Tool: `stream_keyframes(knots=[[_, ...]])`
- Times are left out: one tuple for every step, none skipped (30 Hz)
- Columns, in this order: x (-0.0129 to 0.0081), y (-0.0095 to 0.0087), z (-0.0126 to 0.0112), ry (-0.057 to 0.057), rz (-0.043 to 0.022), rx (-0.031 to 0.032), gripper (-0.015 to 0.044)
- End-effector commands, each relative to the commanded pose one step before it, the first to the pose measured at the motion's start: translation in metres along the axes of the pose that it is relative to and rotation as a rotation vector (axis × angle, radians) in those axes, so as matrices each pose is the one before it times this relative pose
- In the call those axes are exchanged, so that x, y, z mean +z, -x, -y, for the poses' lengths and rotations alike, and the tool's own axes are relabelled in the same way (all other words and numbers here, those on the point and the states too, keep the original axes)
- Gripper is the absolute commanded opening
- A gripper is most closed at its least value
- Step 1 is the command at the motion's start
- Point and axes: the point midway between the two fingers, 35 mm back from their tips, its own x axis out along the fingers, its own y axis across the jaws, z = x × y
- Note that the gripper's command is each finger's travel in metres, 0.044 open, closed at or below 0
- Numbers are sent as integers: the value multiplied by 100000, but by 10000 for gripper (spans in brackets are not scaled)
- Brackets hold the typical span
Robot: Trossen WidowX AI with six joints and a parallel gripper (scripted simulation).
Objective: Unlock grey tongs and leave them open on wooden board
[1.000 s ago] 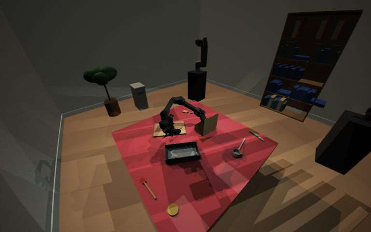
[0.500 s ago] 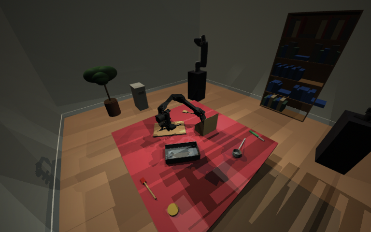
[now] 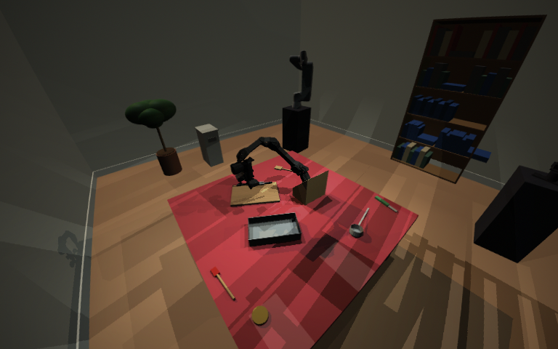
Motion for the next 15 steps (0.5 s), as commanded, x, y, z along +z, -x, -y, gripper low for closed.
stream_keyframes(knots=[[-1037,229,2325,-7868,619,-197,-150],[-216,7,624,-1986,11,-41,-150],[-220,-1,604,-1927,-7,28,-150],[-213,9,622,-1990,18,-68,-150],[-212,9,621,-1990,21,-80,-150],[-210,11,617,-1990,27,-78,-150],[-209,10,618,-1991,26,-103,-150],[-207,11,616,-1990,29,-114,-150],[-201,15,481,-1624,44,154,-150],[-201,12,616,-1995,37,-165,-150],[-204,13,626,-2033,41,-179,-150],[-202,14,625,-2034,44,-191,-150],[-201,14,623,-2034,48,-202,-150],[-199,15,621,-2033,52,-213,-150],[-198,16,619,-2032,56,-224,-150]])
